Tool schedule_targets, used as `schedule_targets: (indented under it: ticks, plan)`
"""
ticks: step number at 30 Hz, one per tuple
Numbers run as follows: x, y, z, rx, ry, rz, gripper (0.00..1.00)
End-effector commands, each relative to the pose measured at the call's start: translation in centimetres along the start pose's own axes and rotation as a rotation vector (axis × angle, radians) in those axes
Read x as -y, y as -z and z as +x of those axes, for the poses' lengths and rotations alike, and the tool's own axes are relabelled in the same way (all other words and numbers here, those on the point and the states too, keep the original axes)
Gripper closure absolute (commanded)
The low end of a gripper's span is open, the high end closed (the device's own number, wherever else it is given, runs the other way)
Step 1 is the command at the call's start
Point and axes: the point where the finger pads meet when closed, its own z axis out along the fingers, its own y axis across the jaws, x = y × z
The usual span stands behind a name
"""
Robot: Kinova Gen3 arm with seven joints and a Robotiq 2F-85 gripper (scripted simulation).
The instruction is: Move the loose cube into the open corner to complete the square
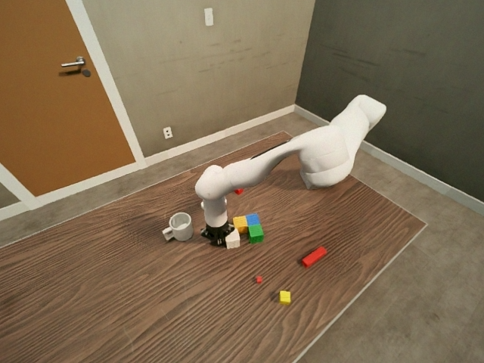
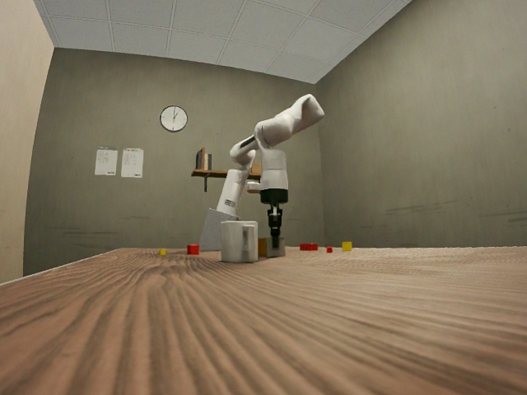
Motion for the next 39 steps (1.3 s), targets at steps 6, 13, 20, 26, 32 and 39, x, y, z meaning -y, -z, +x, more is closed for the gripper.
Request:
schedule_targets:
  ticks: [6,13,20,26,32,39]
  plan:
    - [0.23,-0.07,-0.33,0.003,0.011,0.008,0.90]
    - [0.06,-0.08,-0.28,0.002,0.008,0.007,0.90]
    - [-0.16,-0.08,-0.34,0.002,0.008,0.007,0.90]
    - [-0.29,-0.08,-0.37,0.002,0.008,0.007,0.90]
    - [-0.32,-0.08,-0.38,0.002,0.008,0.007,0.90]
    - [-0.32,-0.08,-0.38,0.002,0.008,0.007,0.90]
